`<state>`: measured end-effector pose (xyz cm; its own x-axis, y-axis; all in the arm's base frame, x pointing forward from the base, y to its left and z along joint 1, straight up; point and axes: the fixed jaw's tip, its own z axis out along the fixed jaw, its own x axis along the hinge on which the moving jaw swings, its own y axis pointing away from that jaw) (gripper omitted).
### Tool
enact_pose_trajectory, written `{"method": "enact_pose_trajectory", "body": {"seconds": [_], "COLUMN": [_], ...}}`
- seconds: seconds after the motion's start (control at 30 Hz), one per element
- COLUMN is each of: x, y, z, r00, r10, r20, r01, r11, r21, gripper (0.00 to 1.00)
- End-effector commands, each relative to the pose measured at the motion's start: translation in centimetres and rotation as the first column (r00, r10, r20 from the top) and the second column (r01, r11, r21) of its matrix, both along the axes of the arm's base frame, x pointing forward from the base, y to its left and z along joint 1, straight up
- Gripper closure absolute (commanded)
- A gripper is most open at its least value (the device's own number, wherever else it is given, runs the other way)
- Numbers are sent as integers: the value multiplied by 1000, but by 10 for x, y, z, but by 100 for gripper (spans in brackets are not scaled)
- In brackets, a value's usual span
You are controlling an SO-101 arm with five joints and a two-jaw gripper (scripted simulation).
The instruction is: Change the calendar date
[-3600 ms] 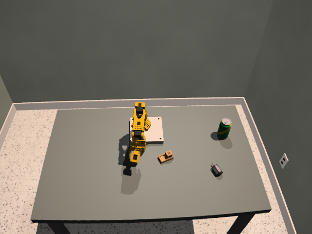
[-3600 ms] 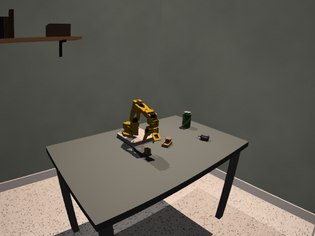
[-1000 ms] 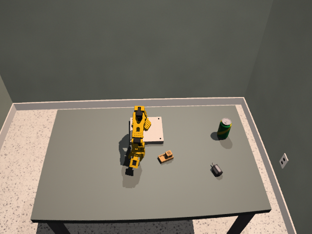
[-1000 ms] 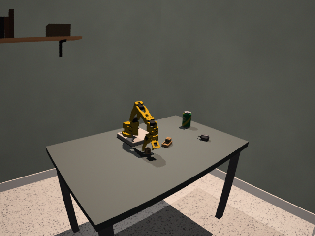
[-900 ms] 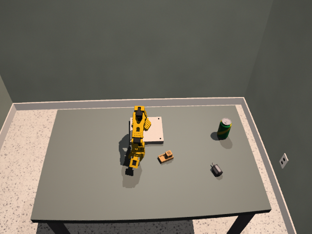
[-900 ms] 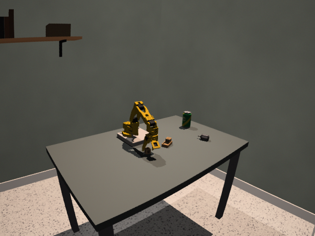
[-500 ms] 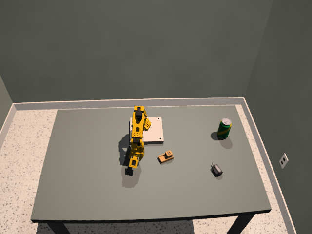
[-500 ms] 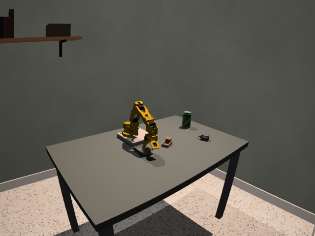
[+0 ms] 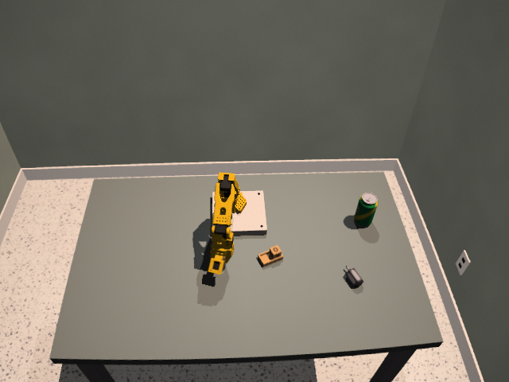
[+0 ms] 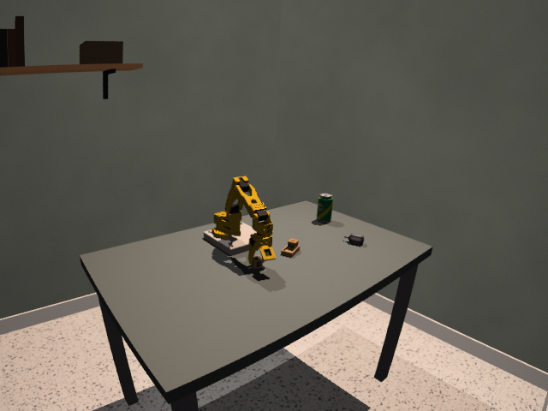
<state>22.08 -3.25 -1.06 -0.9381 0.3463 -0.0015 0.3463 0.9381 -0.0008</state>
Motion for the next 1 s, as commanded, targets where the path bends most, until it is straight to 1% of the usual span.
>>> {"method": "enact_pose_trajectory", "body": {"seconds": [0.0, 0.63, 0.77, 0.97], "x": [-3, -4, -4, -4], "y": [-2, -3, -3, -3], "z": [-3, -3, -3, -3], "r00": [1000, 1000, 1000, 1000], "r10": [-2, -2, -2, -2], "r20": [-11, -11, -11, -11], "r01": [3, 3, 3, 3], "r11": [1000, 1000, 1000, 1000], "r21": [3, 3, 3, 3], "gripper": [78, 81, 83, 90]}}
